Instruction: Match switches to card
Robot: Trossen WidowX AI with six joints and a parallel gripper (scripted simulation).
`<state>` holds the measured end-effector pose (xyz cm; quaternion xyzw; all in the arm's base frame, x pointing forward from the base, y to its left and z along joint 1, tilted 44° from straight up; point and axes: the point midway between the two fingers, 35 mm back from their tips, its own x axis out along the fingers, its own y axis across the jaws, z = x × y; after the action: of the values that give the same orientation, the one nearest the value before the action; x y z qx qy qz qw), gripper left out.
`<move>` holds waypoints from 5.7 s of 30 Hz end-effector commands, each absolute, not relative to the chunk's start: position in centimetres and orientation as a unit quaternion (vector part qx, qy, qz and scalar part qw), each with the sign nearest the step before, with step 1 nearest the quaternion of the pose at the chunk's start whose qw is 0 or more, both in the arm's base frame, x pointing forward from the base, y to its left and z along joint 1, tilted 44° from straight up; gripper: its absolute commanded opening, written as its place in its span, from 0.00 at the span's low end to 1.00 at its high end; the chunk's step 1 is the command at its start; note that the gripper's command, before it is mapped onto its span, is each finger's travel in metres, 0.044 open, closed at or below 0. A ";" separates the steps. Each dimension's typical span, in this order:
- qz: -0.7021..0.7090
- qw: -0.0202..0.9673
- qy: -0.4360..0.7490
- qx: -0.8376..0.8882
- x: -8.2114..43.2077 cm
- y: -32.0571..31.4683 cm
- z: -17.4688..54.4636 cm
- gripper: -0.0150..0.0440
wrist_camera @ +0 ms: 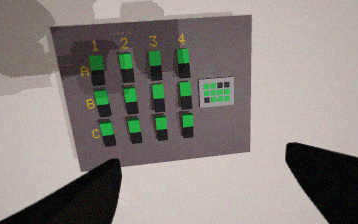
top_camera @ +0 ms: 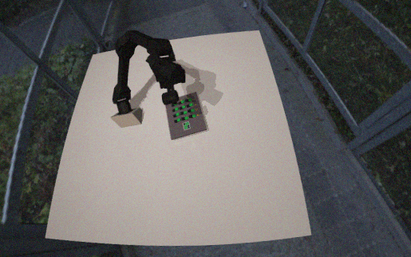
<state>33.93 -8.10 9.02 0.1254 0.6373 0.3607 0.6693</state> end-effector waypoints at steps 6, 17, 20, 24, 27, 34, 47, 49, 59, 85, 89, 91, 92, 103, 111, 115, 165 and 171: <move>0.370 0.662 0.637 0.135 34.2 -0.1 8.1 0.67; 0.384 0.652 0.637 0.147 32.9 6.5 6.9 0.25; 0.383 0.658 0.630 0.151 32.5 8.2 5.1 0.25; 0.383 0.659 0.630 0.151 32.5 8.3 5.0 0.25; 0.383 0.659 0.630 0.151 32.4 8.7 4.6 0.25; 0.383 0.659 0.630 0.151 32.3 9.2 4.1 0.25; 0.383 0.659 0.630 0.151 32.2 10.0 3.3 0.25; 0.383 0.659 0.630 0.151 32.2 10.0 3.3 0.25; 0.383 0.659 0.630 0.151 32.2 10.0 3.3 0.25; 0.384 0.659 0.629 0.151 32.2 10.2 3.1 0.25; 0.384 0.659 0.629 0.151 32.2 10.2 3.0 0.25; 0.384 0.659 0.629 0.151 32.2 10.2 3.0 0.25; 0.384 0.659 0.629 0.151 32.2 10.2 3.0 0.25; 0.384 0.659 0.629 0.151 32.1 10.3 2.9 0.25; 0.384 0.659 0.629 0.151 32.1 10.4 2.8 0.25; 0.383 0.657 0.632 0.147 32.5 9.0 4.1 0.25; 0.382 0.659 0.630 0.150 30.6 4.2 -2.0 0.25; 0.382 0.659 0.630 0.150 30.6 4.2 -2.0 0.25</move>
<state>30.58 4.06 -1.98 0.1470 0.6298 0.3830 0.6595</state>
